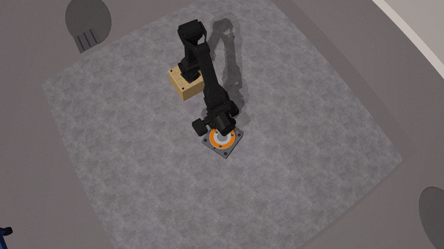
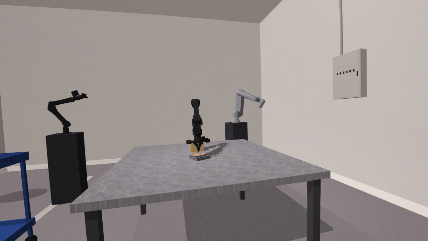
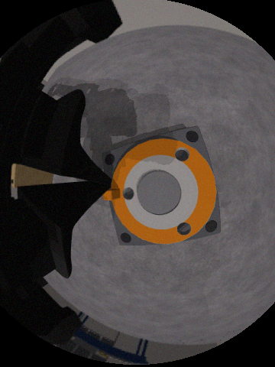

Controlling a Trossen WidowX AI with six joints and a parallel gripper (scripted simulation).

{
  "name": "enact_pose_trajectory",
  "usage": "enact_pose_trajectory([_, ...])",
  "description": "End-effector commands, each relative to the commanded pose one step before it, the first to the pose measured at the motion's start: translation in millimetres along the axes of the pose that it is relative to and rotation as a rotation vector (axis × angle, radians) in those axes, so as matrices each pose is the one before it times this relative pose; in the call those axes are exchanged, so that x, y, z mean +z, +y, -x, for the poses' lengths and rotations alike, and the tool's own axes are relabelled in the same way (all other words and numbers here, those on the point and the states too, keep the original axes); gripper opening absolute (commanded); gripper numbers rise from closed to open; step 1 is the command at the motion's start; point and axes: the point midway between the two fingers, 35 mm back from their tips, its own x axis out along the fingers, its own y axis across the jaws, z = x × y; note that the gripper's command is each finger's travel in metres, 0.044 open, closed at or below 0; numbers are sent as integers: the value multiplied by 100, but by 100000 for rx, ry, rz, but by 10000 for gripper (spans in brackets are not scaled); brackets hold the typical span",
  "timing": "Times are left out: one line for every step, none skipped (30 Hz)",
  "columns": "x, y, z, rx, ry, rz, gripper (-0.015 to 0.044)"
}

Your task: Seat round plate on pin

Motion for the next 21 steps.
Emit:
enact_pose_trajectory([-45,-750,-140,-1911,532,-1000,0])
enact_pose_trajectory([6,-65,3,-5,0,0,0])
enact_pose_trajectory([11,-79,1,-6,-1,0,0])
enact_pose_trajectory([16,-84,3,-7,-1,0,0])
enact_pose_trajectory([21,-84,-4,-7,-1,0,0])
enact_pose_trajectory([38,-93,1,-7,-3,0,0])
enact_pose_trajectory([35,-108,2,-9,-2,0,0])
enact_pose_trajectory([11,-65,2,-5,-1,0,0])
enact_pose_trajectory([1,-49,0,-4,0,0,0])
enact_pose_trajectory([-4,-22,-1,-2,0,0,0])
enact_pose_trajectory([-3,-14,-1,-1,0,0,0])
enact_pose_trajectory([-1,-15,0,-1,0,0,0])
enact_pose_trajectory([1,-18,1,-1,0,0,0])
enact_pose_trajectory([3,-27,3,-2,0,0,0])
enact_pose_trajectory([11,-43,4,-3,-1,0,0])
enact_pose_trajectory([11,-50,-1,-4,-1,0,0])
enact_pose_trajectory([35,-48,1,-4,-2,0,0])
enact_pose_trajectory([43,-71,-1,-6,-3,0,0])
enact_pose_trajectory([57,-67,0,-5,-4,0,0])
enact_pose_trajectory([54,-79,2,-6,-4,0,0])
enact_pose_trajectory([33,-73,0,-6,-2,0,0])
